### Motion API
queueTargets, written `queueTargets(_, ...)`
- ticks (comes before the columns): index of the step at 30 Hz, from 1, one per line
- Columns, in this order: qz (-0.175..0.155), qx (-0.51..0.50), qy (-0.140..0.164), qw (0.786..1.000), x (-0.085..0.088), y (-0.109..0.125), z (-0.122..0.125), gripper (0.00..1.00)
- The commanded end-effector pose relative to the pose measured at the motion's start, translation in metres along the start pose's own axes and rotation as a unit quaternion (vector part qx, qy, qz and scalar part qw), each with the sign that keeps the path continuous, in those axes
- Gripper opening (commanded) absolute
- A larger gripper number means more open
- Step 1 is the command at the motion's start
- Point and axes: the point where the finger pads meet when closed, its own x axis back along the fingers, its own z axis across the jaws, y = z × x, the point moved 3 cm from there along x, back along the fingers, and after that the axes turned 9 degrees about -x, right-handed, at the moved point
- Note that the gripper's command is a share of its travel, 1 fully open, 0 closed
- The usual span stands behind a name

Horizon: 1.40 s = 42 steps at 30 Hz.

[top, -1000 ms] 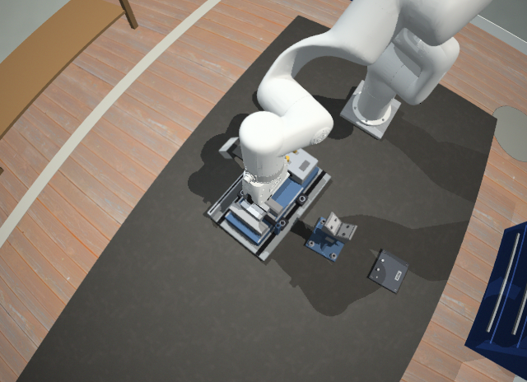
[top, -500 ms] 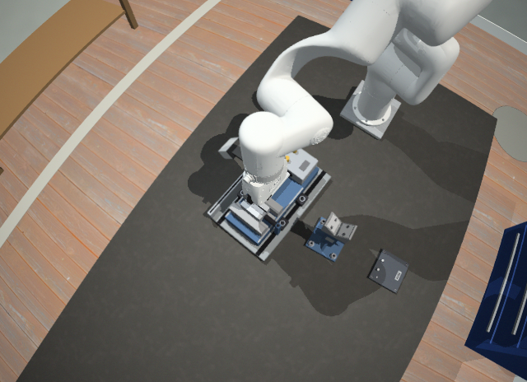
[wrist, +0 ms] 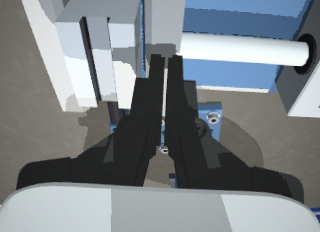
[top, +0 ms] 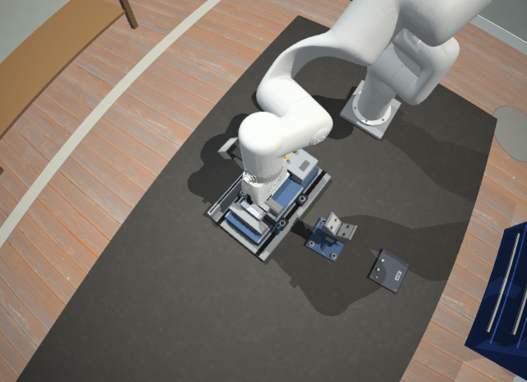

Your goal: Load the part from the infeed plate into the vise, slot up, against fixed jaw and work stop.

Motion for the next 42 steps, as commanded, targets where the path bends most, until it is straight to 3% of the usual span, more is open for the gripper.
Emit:
queueTargets(1,0.000,0.000,-0.002,1.000,0.0014,0.0000,-0.0013,0.00)
queueTargets(42,0.000,0.000,-0.002,1.000,-0.0062,0.0000,-0.0013,0.00)
